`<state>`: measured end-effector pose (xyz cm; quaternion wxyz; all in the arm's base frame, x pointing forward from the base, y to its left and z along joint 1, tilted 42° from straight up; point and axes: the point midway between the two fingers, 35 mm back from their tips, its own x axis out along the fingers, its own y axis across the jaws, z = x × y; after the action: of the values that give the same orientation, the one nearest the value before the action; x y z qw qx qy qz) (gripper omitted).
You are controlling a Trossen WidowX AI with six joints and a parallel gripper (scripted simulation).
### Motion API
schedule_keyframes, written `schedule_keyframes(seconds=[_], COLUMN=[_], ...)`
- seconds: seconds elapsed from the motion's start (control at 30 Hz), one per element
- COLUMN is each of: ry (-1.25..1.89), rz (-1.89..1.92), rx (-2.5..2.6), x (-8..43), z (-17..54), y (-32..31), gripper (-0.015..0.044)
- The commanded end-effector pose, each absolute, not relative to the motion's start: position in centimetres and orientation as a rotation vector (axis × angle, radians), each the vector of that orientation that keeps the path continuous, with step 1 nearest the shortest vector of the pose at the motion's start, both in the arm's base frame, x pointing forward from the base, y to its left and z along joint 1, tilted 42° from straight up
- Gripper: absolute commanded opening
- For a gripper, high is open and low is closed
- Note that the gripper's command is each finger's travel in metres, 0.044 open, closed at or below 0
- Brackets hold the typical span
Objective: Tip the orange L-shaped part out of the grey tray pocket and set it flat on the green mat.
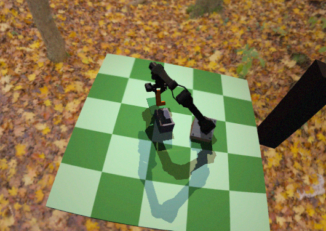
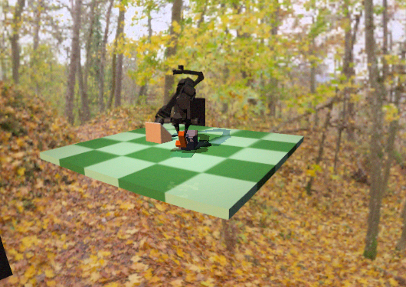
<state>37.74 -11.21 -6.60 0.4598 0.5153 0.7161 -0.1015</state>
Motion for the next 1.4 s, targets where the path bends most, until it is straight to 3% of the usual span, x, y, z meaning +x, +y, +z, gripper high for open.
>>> schedule_keyframes(seconds=[0.0, 0.8, 1.3, 1.37], ry=[1.764, 1.766, 1.765, 1.764], rz=[-0.249, -0.249, -0.251, -0.252], rx=[1.277, 1.27, 1.272, 1.274], x=[37.7, 37.5, 38.0, 38.0], z=[-7.1, -8.5, -5.6, -3.6], y=[-10.7, -9.5, -12.2, -13.8], gripper=[0.0, 0.0, 0.0394, 0.04])
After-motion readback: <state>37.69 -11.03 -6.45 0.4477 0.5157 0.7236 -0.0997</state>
